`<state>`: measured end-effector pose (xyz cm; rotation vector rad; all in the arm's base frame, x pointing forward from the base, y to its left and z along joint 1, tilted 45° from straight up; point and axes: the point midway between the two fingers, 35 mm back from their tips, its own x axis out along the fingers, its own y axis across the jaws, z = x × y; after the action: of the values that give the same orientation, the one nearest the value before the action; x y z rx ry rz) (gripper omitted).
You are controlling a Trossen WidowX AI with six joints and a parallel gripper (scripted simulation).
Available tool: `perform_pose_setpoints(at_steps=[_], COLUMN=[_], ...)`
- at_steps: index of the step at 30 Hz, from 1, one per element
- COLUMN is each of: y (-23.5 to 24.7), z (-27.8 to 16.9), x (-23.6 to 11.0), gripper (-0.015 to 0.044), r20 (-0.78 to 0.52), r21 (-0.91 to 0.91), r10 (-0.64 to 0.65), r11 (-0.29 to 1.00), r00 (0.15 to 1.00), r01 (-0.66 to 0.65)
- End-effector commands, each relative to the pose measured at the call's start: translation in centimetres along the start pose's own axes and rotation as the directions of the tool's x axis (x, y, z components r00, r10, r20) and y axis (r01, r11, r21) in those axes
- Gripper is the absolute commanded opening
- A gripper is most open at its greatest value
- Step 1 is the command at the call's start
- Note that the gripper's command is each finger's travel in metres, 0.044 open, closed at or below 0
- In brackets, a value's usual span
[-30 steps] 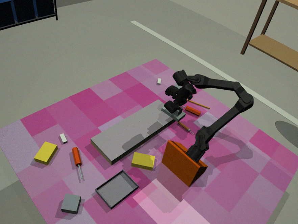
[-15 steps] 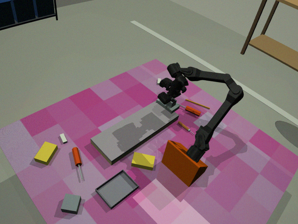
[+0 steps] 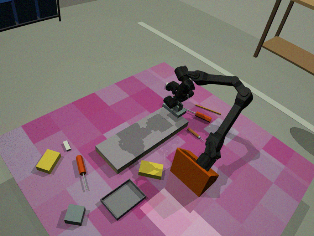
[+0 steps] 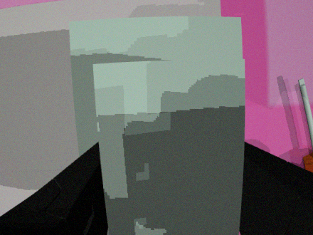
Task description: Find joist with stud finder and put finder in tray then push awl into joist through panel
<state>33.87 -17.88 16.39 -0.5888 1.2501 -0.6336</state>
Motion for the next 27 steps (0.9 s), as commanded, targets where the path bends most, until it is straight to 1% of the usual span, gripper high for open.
perform_pose_setpoints(at_steps=[1, 18, 27], y=[0.3, 0.2, 0.2], z=[-0.1, -1.2, -1.5], x=[0.7, 4.2, 5.2], gripper=[0.0000, 0.0000, 0.0000], r20=[0.002, 0.002, 0.003], r21=[-0.007, -0.008, -0.008], r10=[0.007, 0.004, 0.003], r11=[1.000, 1.000, 1.000], r00=[1.000, 1.000, 1.000], r01=[-0.007, -0.004, -0.003])
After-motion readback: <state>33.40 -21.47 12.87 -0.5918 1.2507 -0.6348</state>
